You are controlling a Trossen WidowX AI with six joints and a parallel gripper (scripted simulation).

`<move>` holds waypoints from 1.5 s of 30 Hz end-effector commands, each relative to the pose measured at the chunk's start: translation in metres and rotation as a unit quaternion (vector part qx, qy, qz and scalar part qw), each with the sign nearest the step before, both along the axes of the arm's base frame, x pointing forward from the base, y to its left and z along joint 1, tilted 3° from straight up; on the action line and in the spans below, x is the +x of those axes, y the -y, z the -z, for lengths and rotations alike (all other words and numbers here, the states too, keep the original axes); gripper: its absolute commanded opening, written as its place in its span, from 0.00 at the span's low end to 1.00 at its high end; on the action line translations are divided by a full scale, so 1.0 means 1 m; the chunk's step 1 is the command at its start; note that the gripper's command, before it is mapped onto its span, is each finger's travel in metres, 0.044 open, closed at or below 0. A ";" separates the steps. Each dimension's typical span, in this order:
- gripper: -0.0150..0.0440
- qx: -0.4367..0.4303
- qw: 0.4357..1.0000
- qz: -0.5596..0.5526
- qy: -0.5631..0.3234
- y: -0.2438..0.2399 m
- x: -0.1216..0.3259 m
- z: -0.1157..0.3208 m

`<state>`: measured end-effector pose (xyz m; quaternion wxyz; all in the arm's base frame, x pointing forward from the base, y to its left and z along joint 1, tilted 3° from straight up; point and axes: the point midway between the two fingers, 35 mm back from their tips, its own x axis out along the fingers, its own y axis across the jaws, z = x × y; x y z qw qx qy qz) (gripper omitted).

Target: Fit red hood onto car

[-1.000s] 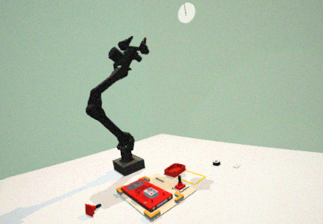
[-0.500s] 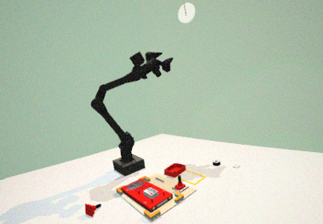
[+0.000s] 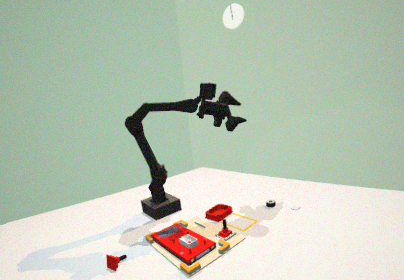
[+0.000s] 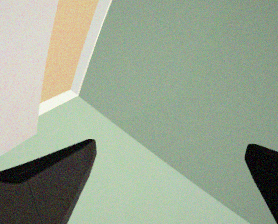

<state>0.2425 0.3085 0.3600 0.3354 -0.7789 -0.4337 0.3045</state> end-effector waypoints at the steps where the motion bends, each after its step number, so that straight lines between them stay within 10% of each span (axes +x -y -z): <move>1: 1.00 -0.042 0.993 0.030 -0.104 0.020 0.030 0.056; 15: 1.00 -0.056 0.830 0.172 -0.527 0.144 0.063 0.226; 24: 1.00 0.097 0.529 0.251 -0.805 0.229 0.020 0.292; 45: 1.00 0.101 0.523 0.252 -0.808 0.231 0.019 0.301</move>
